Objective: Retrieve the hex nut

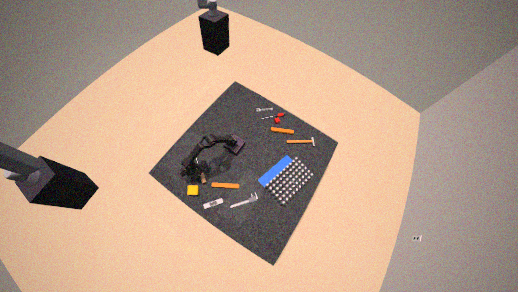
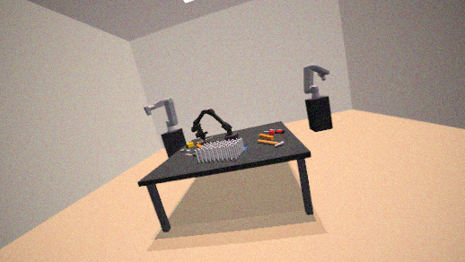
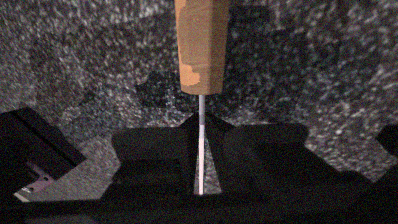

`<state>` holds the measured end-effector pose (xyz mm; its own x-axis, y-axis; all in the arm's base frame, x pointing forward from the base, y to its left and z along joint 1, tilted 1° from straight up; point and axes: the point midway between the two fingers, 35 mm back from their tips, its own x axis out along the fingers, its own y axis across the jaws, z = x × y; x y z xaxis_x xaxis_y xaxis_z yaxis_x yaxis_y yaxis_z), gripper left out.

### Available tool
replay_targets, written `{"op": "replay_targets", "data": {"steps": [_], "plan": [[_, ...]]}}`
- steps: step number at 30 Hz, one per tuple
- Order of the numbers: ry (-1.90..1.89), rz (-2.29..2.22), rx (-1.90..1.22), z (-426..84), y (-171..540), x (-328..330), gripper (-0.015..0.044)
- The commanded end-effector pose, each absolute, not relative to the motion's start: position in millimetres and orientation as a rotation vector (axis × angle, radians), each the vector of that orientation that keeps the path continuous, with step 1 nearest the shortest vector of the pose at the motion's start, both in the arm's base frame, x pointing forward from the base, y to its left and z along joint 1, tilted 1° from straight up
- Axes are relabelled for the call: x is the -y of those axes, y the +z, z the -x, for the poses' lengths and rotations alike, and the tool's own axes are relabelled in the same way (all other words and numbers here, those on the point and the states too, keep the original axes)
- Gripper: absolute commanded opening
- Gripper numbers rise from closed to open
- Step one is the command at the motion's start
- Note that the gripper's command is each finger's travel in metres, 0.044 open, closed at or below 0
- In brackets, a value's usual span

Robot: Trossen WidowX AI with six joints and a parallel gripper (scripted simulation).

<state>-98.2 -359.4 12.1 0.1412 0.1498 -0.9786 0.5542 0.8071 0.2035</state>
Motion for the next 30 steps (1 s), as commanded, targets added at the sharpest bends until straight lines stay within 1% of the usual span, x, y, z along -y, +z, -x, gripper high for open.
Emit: {"op": "replay_targets", "data": {"steps": [1, 30], "plan": [[-0.317, -0.617, -1.422, 97.1, 4.0, 357.3, 0.0], [-0.329, -0.6, -1.425, 96.6, -3.3, 356.8, 0.0]]}}
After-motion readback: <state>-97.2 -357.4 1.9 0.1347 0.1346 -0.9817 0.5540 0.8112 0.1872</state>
